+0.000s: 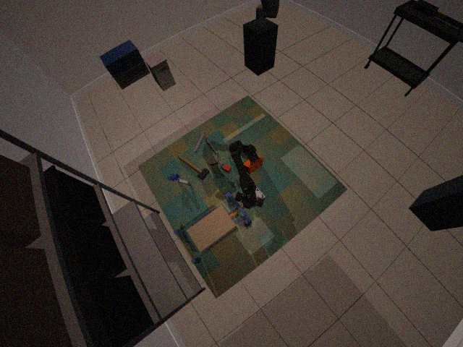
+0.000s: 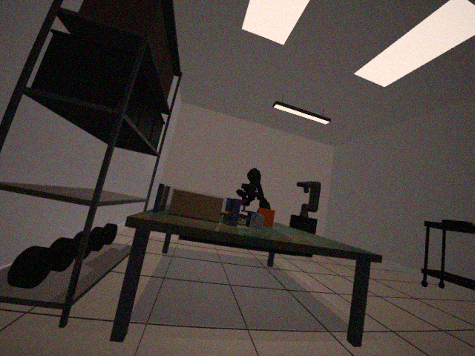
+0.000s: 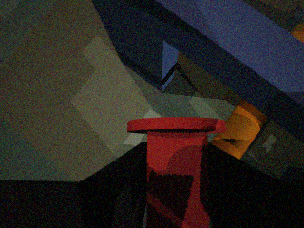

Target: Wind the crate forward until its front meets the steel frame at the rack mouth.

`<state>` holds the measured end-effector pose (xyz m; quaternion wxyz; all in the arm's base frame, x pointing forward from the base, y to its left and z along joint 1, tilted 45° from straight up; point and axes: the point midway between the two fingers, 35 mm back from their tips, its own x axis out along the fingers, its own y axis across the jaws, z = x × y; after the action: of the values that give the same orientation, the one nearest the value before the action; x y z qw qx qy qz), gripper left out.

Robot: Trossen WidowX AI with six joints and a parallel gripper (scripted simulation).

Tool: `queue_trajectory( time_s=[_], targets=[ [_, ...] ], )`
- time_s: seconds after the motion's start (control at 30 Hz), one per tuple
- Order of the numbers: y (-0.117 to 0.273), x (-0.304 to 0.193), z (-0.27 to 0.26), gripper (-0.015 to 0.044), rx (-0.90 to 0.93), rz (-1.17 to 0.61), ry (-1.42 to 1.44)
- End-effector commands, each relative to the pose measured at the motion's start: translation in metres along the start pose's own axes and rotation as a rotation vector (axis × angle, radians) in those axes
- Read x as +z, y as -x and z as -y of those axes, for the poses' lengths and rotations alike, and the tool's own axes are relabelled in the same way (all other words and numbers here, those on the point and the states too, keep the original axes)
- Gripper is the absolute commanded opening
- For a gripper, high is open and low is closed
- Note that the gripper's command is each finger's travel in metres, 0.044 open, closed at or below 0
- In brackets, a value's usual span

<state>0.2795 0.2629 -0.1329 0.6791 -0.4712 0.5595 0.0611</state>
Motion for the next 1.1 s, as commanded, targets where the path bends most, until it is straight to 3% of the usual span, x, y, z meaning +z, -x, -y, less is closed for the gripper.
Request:
queue_trajectory(
  time_s=[0.0, 1.07],
  targets=[
    [-0.003, 0.002, -0.014, 0.0, 0.026, 0.0, -0.002],
    [-0.002, 0.004, -0.047, 0.0, 0.028, 0.001, -0.003]
  ],
)
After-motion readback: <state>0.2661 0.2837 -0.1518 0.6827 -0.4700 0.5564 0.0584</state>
